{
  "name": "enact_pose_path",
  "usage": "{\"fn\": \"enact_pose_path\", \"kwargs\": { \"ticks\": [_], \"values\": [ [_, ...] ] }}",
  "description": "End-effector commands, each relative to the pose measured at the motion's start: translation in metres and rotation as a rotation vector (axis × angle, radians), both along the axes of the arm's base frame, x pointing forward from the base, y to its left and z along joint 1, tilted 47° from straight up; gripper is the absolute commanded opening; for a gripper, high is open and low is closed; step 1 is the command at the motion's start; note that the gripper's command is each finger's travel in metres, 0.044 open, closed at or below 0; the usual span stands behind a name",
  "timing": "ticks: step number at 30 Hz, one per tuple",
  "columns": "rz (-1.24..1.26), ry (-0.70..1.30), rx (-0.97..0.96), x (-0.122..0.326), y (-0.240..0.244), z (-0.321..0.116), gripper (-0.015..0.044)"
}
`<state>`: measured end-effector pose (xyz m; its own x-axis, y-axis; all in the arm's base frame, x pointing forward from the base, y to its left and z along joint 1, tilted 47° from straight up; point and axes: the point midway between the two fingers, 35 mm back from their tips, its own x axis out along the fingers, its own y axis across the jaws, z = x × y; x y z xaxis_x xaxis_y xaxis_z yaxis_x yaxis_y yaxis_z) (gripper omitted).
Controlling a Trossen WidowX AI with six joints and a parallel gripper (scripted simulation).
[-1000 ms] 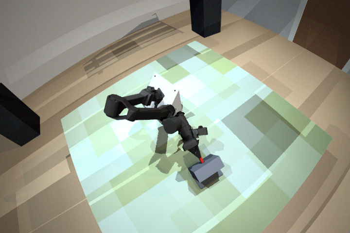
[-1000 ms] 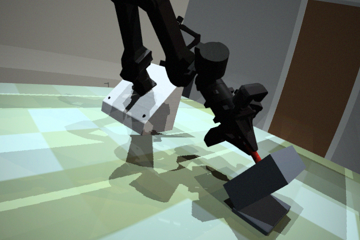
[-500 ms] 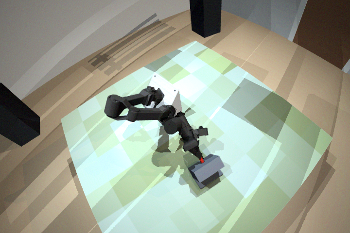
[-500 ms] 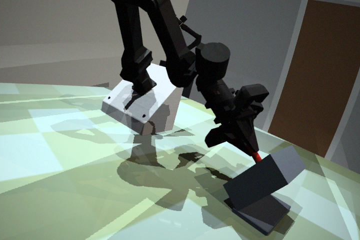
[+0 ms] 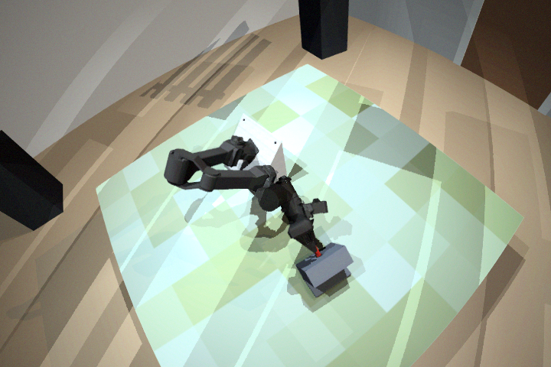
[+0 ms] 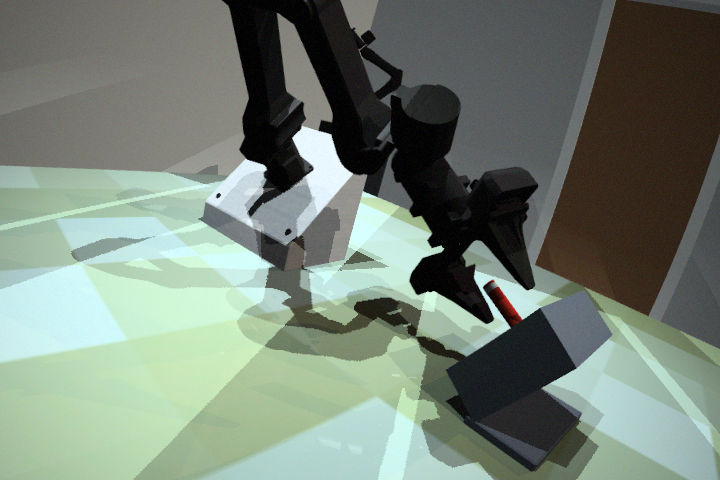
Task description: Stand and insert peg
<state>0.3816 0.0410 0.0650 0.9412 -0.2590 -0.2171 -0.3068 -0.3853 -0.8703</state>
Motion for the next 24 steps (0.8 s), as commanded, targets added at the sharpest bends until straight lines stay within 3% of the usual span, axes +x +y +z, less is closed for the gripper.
{"fn": "enact_pose_path", "kwargs": {
  "ticks": [1, 24],
  "values": [
    [-0.002, 0.001, 0.0, -0.003, 0.001, 0.001, 0.044],
    [0.0, 0.01, -0.002, -0.029, 0.013, 0.009, 0.044]
  ]
}}
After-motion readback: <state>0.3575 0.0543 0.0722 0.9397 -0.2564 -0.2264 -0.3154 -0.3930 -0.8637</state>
